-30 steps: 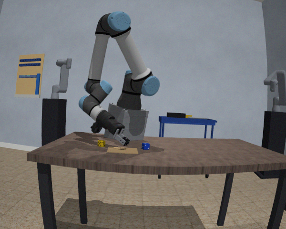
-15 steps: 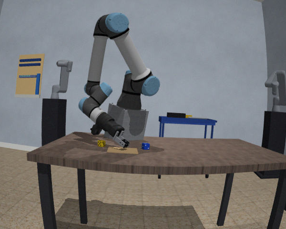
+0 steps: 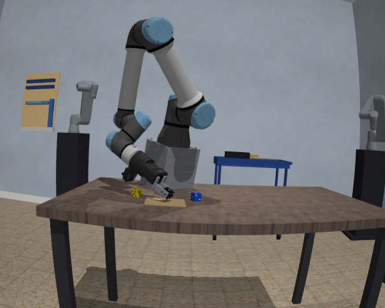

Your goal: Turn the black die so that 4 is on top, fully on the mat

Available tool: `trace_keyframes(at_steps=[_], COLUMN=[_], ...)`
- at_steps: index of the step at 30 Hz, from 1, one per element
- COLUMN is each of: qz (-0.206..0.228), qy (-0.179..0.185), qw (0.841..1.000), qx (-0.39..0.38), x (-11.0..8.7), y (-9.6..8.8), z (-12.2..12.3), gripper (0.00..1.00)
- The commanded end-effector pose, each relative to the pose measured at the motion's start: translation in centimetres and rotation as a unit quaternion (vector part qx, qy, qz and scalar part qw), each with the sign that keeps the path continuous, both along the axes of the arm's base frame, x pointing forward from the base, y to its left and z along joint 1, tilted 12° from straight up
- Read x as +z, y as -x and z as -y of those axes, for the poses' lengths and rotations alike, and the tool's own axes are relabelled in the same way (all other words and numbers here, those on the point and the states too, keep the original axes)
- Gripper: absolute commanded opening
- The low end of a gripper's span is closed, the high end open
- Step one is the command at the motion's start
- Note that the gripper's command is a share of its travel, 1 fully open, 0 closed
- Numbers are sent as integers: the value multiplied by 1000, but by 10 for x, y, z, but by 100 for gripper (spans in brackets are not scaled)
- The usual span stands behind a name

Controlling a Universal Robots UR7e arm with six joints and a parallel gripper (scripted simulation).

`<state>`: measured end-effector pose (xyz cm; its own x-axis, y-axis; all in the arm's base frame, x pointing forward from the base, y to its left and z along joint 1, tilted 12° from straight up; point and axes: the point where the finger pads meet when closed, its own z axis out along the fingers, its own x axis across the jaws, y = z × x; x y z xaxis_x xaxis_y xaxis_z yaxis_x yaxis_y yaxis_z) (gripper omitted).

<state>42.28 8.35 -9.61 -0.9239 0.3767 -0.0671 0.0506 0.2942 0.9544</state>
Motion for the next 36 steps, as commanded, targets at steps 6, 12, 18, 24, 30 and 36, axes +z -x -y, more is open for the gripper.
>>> trace_keyframes(at_steps=[6,12,18,24,30,36], qz=[1,1,1,1,1,1], qy=[1,1,1,1,1,1], qw=[1000,1000,1000,1000,1000,1000], qx=[1,1,1,1,1,1], x=[0,0,-1,-5,-8,-11], y=[-1,-1,-2,-2,-3,-3], z=[1,1,1,0,0,-1], gripper=[57,57,57,57,57,57])
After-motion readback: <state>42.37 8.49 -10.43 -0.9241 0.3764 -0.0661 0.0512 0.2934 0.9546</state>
